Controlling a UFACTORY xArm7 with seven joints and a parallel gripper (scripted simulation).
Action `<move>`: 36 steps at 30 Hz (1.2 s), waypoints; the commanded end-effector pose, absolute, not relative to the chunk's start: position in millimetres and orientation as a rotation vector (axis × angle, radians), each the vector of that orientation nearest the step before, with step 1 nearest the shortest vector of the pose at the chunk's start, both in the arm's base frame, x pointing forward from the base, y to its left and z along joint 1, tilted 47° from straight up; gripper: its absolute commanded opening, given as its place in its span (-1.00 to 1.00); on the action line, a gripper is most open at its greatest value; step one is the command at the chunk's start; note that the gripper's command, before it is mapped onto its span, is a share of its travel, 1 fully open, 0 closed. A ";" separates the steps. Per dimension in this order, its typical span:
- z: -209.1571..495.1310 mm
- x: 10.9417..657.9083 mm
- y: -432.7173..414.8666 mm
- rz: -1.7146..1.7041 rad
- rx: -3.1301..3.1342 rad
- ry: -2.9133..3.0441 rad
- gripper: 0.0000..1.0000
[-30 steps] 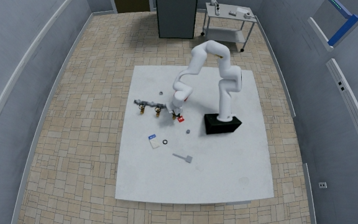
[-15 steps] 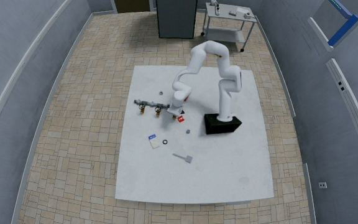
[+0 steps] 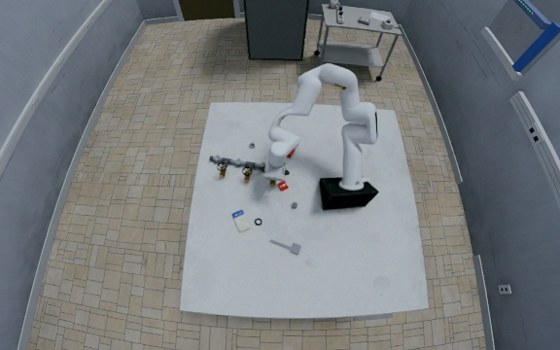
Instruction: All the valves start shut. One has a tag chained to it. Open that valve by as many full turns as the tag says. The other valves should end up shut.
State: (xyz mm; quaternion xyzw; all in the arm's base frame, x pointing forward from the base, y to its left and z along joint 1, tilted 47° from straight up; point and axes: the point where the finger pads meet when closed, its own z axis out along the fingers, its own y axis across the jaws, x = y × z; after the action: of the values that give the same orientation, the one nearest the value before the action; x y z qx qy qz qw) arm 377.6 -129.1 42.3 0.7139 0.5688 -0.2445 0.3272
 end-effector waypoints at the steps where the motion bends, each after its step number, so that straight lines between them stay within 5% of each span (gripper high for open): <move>1: 42.6 379.1 -127.3 -0.639 1.864 1.500 -1.00; 4: 42.6 379.1 -127.3 -0.639 1.863 1.501 -1.00; 5: 42.6 379.1 -127.3 -0.639 1.863 1.501 1.00; 36: 42.6 379.1 -127.3 -0.625 1.883 1.470 1.00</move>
State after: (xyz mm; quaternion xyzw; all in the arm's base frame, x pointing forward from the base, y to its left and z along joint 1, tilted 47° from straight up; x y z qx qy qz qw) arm 377.4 -129.2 42.3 0.7155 0.5667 -0.2441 0.3276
